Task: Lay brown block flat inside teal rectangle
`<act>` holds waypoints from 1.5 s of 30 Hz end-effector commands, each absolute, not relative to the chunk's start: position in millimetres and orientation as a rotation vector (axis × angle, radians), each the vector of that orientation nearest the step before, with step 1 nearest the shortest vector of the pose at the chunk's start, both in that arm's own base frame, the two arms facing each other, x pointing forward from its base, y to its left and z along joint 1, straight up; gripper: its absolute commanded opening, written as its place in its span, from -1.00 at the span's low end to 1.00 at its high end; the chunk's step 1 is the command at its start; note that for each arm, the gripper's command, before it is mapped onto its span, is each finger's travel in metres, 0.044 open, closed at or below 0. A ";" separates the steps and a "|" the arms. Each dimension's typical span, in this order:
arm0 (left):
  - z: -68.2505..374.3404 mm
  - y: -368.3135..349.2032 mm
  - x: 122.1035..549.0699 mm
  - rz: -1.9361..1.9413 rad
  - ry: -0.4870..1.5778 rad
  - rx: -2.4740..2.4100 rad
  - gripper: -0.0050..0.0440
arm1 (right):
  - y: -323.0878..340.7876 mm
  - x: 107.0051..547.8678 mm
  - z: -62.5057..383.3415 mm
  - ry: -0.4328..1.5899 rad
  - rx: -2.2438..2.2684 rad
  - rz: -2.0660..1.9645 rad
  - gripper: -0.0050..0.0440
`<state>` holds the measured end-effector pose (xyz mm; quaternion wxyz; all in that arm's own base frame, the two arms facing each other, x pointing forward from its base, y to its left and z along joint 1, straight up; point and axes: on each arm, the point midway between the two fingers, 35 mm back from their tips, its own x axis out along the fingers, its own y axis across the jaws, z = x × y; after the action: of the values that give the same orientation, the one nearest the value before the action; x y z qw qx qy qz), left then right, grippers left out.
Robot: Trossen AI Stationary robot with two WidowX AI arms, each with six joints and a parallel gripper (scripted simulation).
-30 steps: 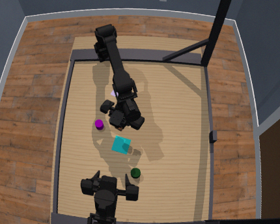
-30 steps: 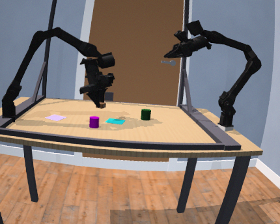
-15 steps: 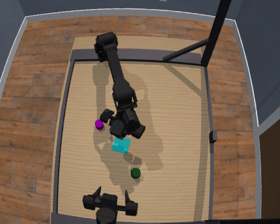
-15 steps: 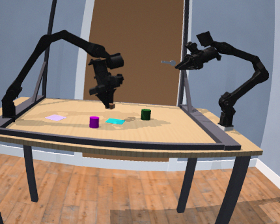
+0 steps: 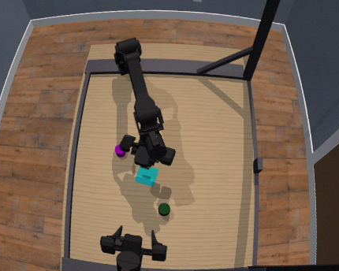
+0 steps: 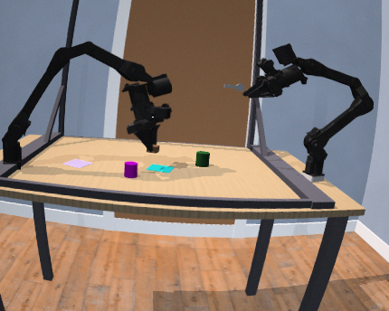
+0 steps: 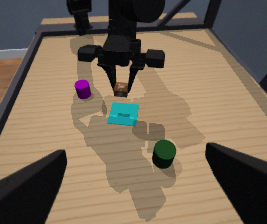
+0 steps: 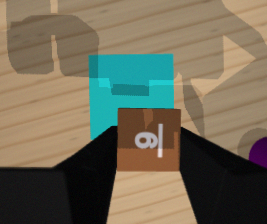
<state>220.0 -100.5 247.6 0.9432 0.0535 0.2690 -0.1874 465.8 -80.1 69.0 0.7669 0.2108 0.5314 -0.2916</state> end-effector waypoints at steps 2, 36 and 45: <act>252.0 -100.3 219.8 -0.382 0.537 0.105 1.00 | -84.5 475.7 79.3 1.128 0.458 -0.623 -1.00; 252.0 -100.3 219.8 -0.382 0.537 0.105 1.00 | -90.7 490.4 42.2 1.147 0.453 -0.626 -1.00; 252.0 -100.3 219.8 -0.382 0.537 0.105 1.00 | -91.0 492.8 40.5 1.133 0.455 -0.623 -1.00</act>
<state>220.0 -100.5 247.6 0.9432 0.0535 0.2690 -0.1874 489.2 -90.6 31.4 0.7664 0.2095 0.5328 -0.2914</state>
